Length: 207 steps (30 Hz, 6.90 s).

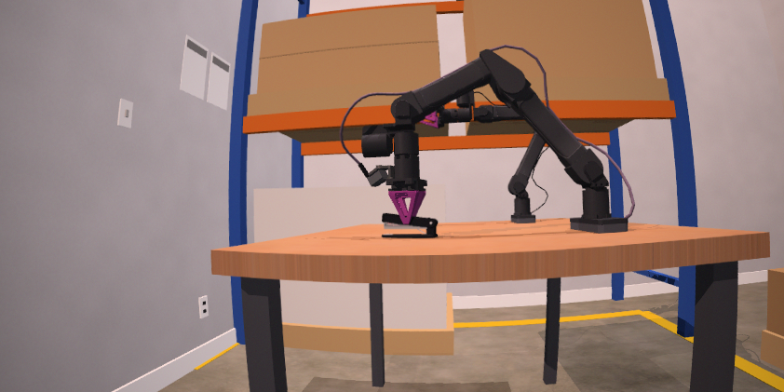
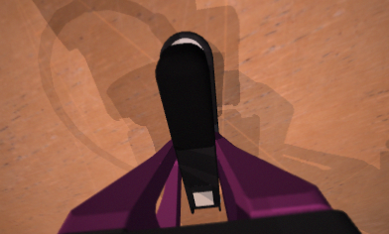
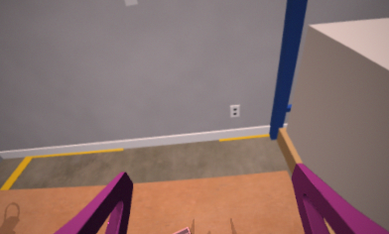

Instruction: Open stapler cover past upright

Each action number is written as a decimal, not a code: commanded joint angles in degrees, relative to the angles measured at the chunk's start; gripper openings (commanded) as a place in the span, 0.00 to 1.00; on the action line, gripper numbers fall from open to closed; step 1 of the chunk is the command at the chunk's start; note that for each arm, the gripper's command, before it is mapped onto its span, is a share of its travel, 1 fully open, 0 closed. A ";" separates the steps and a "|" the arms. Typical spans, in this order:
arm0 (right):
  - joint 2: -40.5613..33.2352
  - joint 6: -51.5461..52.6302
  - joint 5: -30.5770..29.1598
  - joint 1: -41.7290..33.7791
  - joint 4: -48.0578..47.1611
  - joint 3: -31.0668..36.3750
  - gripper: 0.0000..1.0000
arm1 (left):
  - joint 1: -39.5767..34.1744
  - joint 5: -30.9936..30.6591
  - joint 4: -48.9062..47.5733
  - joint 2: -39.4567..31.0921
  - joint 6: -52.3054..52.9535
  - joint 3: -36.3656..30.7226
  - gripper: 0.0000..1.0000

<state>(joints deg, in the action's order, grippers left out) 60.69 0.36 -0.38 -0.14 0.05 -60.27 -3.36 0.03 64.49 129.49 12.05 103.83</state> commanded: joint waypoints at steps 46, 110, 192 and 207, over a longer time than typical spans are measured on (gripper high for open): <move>-0.84 -0.36 0.37 0.14 -0.41 -0.10 1.00 | -43.68 -0.86 -4.26 -23.88 -48.71 -26.55 0.17; -0.84 -0.36 0.37 0.14 -0.41 -0.10 1.00 | -60.66 0.63 -2.84 -18.93 38.67 -20.14 0.17; -0.84 -0.36 0.37 0.14 -0.41 -0.10 1.00 | -59.47 0.17 -10.33 -17.58 65.24 -26.60 0.17; -0.84 -0.36 0.37 0.14 -0.41 -0.10 1.00 | -59.97 -0.33 -10.33 -19.09 64.82 -26.82 0.59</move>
<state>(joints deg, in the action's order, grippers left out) 60.69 0.36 -0.38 -0.14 0.05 -60.27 -63.44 0.62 55.13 112.36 76.97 77.65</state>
